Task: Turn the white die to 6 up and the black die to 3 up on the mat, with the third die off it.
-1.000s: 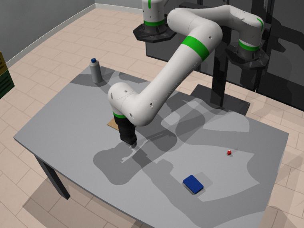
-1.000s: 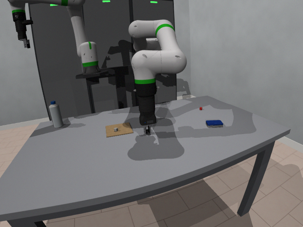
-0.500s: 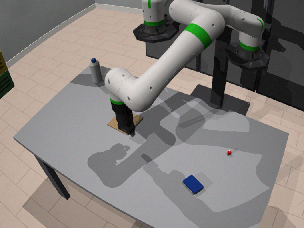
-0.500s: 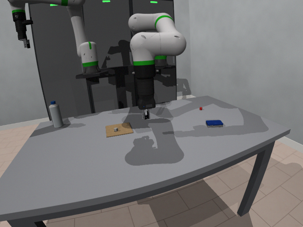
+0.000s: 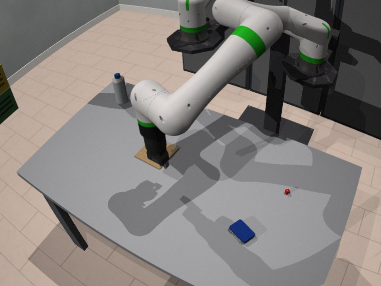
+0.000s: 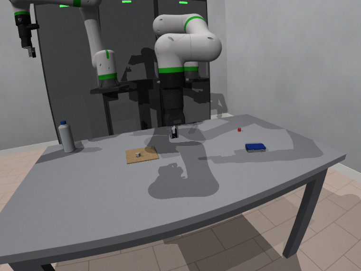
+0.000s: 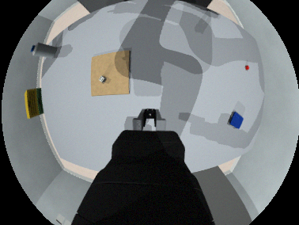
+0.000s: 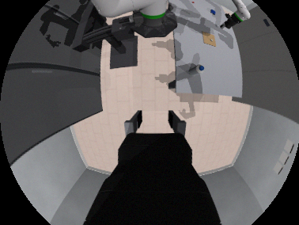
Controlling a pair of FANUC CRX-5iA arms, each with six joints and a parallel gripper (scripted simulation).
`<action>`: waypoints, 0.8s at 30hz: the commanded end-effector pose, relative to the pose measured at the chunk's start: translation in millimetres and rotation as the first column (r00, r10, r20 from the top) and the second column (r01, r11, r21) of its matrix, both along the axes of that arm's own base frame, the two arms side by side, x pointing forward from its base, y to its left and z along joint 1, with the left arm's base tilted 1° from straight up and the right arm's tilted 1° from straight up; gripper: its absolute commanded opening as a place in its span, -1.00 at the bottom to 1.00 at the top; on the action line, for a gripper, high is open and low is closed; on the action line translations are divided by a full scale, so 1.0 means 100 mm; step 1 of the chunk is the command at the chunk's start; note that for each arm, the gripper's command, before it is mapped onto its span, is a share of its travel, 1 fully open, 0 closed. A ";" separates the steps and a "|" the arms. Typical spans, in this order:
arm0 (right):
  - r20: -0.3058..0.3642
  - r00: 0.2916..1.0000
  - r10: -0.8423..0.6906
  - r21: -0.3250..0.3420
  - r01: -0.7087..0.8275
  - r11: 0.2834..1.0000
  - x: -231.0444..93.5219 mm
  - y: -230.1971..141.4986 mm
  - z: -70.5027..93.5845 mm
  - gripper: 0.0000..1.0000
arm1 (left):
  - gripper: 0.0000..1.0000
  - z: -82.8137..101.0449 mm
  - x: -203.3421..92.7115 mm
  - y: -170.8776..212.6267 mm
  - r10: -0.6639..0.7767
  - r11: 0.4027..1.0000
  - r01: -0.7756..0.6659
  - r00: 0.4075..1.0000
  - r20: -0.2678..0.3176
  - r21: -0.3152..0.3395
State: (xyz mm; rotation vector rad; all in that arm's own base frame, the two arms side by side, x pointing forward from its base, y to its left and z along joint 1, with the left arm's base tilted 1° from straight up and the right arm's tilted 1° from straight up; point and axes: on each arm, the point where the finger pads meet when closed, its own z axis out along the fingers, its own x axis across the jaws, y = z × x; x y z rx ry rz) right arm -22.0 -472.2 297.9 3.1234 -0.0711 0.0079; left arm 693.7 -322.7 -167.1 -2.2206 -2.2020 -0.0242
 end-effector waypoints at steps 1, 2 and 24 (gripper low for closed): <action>0.000 1.000 0.000 -0.002 0.000 1.000 0.00 0.00 0.01 1.00 | -0.32 0.00 0.02 0.00 0.018 1.000 -0.018 1.000 0.003 -0.002; 0.000 1.000 0.000 -0.002 0.000 1.000 0.00 0.00 0.01 1.00 | -0.32 -0.01 0.03 0.00 0.035 0.999 -0.035 0.999 0.003 -0.002; 0.000 1.000 0.000 -0.002 0.000 1.000 0.00 0.00 0.01 1.00 | -0.32 -0.07 0.03 0.01 0.084 0.996 -0.087 0.966 0.244 -0.001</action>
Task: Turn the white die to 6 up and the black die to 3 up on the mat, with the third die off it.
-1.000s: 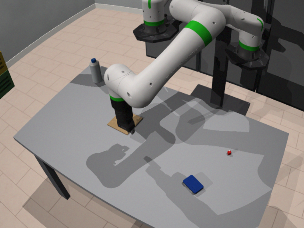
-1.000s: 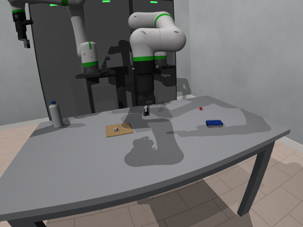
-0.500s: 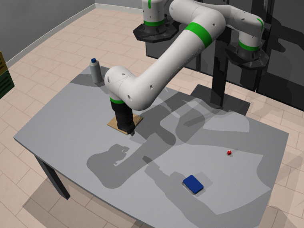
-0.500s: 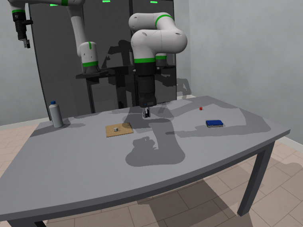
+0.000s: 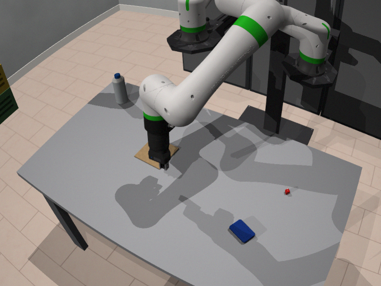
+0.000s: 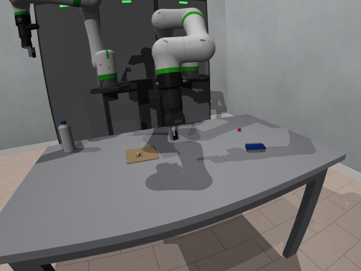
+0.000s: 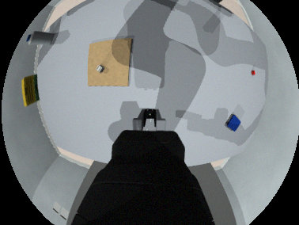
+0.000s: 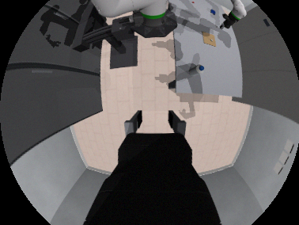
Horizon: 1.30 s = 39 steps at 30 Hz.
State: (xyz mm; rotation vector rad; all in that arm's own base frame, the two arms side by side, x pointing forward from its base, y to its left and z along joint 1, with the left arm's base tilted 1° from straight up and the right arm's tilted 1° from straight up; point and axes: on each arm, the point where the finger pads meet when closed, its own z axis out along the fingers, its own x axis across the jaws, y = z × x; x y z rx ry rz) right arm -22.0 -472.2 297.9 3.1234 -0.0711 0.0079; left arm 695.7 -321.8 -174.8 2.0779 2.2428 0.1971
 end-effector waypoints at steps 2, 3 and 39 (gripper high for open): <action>0.000 1.000 0.000 -0.002 0.000 1.000 0.00 0.00 0.01 1.00 | -0.32 0.00 0.00 0.01 0.001 1.000 -0.003 0.981 0.194 0.009; 0.000 1.000 0.000 -0.002 0.000 1.000 0.00 0.00 0.01 1.00 | -0.32 0.00 0.00 0.01 0.000 1.000 -0.002 0.976 0.217 0.011; 0.000 1.000 0.000 -0.002 0.000 1.000 0.00 0.00 0.01 1.00 | -0.32 -0.02 -0.11 0.00 -0.045 0.998 -0.014 0.607 0.794 0.067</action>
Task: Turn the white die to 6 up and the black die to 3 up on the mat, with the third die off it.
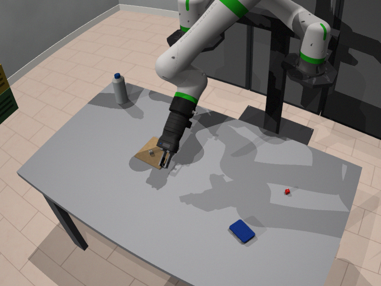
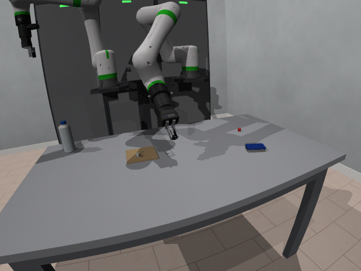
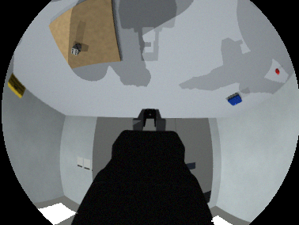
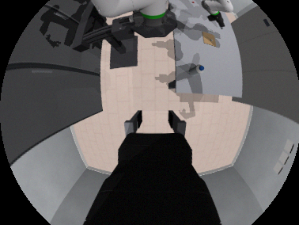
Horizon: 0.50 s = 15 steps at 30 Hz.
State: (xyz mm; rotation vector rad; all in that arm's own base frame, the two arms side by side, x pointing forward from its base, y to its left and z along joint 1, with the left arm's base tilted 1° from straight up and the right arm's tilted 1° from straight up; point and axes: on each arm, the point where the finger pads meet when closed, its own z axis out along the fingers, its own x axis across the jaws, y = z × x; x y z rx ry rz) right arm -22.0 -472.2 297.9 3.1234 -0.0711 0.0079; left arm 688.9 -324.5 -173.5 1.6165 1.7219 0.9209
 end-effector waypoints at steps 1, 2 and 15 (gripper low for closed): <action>0.000 1.000 0.000 -0.002 0.000 1.000 0.00 0.00 0.01 1.00 | -0.32 -0.03 -0.04 0.02 0.000 1.000 0.001 0.992 0.128 -0.003; 0.000 1.000 0.000 -0.002 0.000 1.000 0.00 0.00 0.01 1.00 | -0.32 -0.03 -0.04 0.01 -0.001 1.000 0.002 0.991 0.133 -0.004; 0.000 1.000 0.000 -0.002 0.000 1.000 0.00 0.00 0.01 1.00 | -0.32 -0.09 -0.04 0.01 -0.002 1.000 0.003 0.991 0.137 -0.004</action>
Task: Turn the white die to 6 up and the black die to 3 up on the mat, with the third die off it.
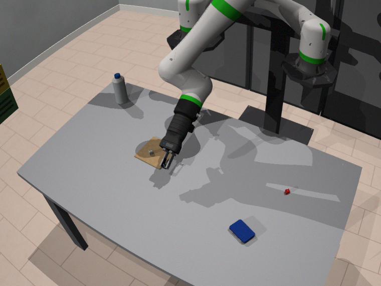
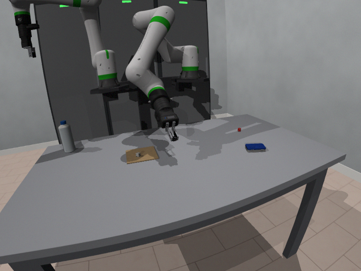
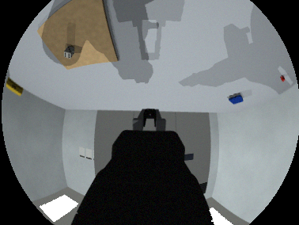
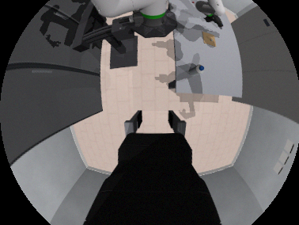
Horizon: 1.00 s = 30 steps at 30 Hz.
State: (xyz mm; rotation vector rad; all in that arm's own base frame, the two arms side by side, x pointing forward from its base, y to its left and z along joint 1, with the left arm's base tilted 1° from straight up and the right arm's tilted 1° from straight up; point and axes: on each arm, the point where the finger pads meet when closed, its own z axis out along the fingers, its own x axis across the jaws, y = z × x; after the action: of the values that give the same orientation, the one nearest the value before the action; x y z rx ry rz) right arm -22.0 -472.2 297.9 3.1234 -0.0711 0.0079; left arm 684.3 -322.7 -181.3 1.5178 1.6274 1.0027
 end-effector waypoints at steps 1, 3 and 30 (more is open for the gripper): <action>0.000 1.000 0.000 -0.002 0.000 1.000 0.00 0.00 0.01 1.00 | -0.32 -0.03 0.01 -0.01 0.000 1.000 0.000 1.000 0.002 -0.001; 0.000 1.000 0.000 -0.002 0.000 1.000 0.00 0.00 0.01 1.00 | -0.32 -0.08 0.01 -0.01 0.000 1.000 0.000 1.000 0.002 -0.001; 0.000 1.000 0.000 -0.002 0.000 1.000 0.00 0.00 0.01 1.00 | -0.32 -0.72 0.01 0.01 0.000 1.000 0.000 1.000 0.002 -0.001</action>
State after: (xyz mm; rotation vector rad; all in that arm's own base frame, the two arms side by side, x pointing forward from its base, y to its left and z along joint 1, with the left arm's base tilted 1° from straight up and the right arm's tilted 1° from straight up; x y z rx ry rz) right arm -22.0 -472.2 297.9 3.1234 -0.0711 0.0079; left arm 684.5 -321.2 -255.0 1.5176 1.6273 1.0026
